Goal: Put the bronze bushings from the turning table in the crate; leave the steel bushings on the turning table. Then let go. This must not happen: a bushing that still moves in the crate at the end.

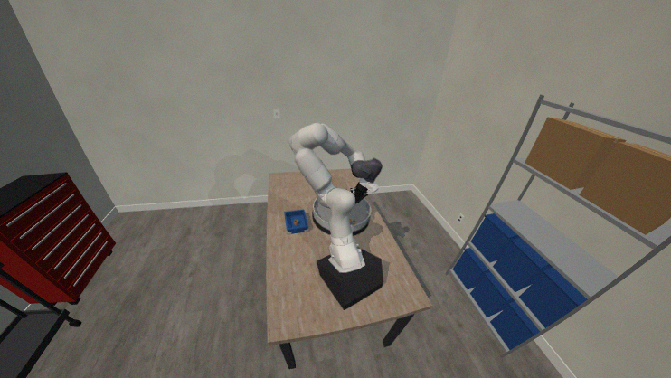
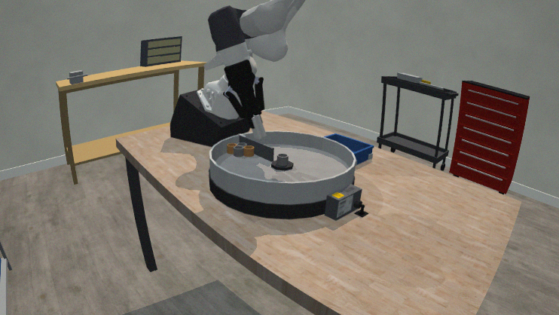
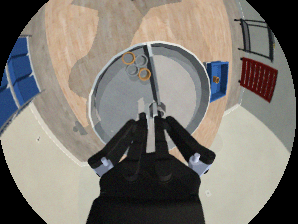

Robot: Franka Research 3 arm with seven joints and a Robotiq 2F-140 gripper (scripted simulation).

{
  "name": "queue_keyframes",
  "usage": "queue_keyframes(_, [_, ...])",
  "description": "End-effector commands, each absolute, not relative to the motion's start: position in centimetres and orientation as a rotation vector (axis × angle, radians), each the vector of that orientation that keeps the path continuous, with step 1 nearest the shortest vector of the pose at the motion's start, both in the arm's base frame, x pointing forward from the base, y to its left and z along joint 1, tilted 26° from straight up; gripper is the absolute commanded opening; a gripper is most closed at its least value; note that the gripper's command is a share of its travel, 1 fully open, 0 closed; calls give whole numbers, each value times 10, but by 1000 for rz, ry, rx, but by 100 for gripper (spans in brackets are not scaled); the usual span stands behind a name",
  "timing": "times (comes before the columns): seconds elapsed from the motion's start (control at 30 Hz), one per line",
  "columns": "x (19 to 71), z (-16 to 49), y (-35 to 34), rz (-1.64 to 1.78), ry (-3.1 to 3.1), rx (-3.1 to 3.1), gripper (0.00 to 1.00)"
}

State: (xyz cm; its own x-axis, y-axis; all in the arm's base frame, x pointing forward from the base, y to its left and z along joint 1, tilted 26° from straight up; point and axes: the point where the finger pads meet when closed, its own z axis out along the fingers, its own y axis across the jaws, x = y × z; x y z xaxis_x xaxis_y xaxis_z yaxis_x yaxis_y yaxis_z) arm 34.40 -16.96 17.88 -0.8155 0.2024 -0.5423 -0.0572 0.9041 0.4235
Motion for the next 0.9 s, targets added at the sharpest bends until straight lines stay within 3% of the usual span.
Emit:
queue_keyframes(0.0, [340, 176, -167, 535, 2411, -102, 6])
queue_keyframes(0.87, [314, 163, -168, 461, 2197, -372, 6])
